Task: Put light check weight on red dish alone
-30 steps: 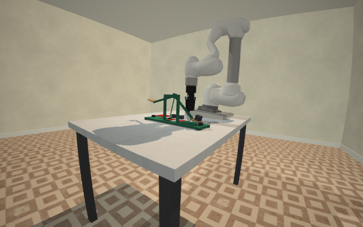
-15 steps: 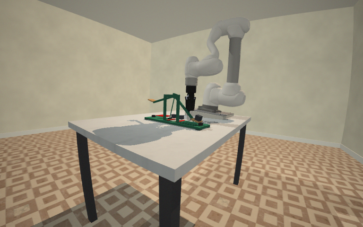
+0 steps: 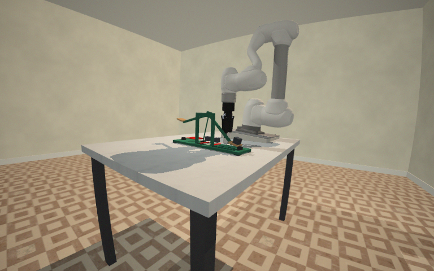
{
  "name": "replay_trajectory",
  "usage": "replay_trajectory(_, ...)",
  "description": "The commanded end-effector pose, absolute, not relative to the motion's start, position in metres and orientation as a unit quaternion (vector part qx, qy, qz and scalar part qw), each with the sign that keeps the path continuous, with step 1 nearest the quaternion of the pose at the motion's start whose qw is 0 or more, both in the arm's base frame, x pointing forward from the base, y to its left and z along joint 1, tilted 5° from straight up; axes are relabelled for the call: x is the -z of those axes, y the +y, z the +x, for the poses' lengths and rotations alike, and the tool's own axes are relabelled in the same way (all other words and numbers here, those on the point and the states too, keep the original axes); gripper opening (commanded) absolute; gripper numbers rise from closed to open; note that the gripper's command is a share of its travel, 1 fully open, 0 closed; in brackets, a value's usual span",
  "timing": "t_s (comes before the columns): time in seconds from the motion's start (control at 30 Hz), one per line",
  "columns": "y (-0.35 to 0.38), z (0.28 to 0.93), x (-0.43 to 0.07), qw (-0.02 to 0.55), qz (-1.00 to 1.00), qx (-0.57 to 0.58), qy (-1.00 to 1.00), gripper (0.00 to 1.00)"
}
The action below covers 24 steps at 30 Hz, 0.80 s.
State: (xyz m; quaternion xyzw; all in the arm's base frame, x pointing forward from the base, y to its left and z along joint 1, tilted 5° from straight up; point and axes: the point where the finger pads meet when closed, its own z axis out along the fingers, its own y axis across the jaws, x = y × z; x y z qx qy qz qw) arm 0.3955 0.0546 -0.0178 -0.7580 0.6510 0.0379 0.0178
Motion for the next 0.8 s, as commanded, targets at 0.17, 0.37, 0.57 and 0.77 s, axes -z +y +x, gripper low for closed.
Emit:
replay_trajectory(0.17, 0.0548, 0.3955, 0.02, 0.018, -0.758, -0.038, 0.651, 0.24)
replay_trajectory(0.37, 0.0549, 0.3954, 0.0206, 0.018, -0.758, -0.038, 0.651, 0.24)
replay_trajectory(0.57, 0.0549, 0.3954, 0.0206, 0.018, -0.758, -0.038, 0.651, 0.24)
replay_trajectory(0.77, 0.0549, 0.3954, 0.0206, 0.018, -0.758, -0.038, 0.651, 0.24)
